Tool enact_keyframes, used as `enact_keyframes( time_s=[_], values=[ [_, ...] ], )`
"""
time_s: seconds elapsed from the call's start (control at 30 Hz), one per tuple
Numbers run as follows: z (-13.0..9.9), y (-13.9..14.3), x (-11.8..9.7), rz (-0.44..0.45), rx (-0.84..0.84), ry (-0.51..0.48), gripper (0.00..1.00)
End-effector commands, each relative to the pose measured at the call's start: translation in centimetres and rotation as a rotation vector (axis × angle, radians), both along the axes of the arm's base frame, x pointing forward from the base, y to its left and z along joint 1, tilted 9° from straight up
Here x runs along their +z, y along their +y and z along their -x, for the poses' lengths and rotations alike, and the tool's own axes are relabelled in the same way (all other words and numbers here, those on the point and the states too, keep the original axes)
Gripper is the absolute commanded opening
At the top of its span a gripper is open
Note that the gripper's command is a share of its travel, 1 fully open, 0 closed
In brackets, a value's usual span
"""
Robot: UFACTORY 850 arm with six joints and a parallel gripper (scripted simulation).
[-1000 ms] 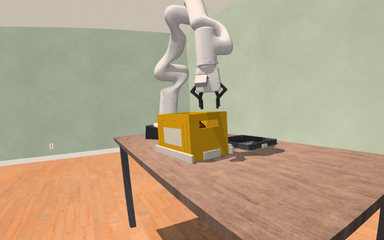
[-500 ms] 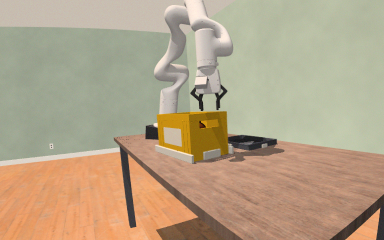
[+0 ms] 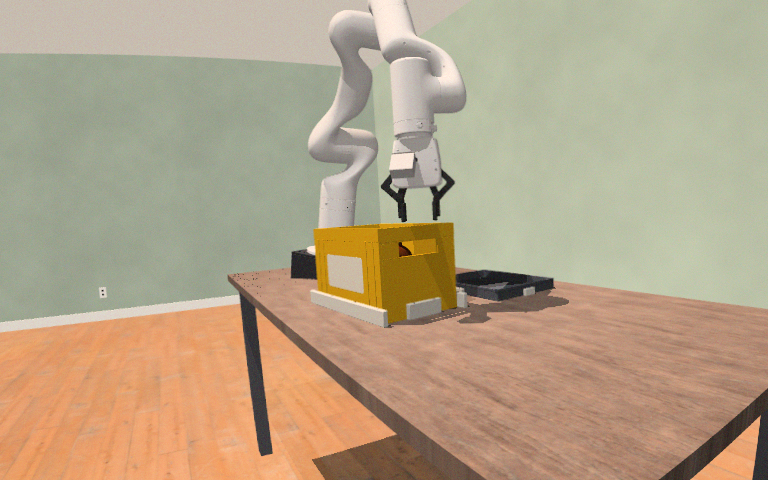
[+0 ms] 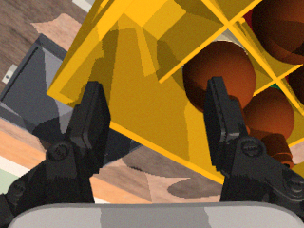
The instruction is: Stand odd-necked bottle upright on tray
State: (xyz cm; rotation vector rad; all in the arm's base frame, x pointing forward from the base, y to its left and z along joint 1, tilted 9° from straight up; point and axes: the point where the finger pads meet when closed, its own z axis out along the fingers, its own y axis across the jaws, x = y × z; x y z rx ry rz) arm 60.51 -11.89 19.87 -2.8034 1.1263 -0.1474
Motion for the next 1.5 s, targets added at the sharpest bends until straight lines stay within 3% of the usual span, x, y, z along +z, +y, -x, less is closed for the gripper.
enact_keyframes(
  time_s=[0.0,1.47],
  values=[
    [-0.09,-0.03,0.11,0.0,0.0,-0.002,0.65],
    [-0.22,-0.01,-0.31,0.0,0.0,-0.002,0.65]
  ],
)
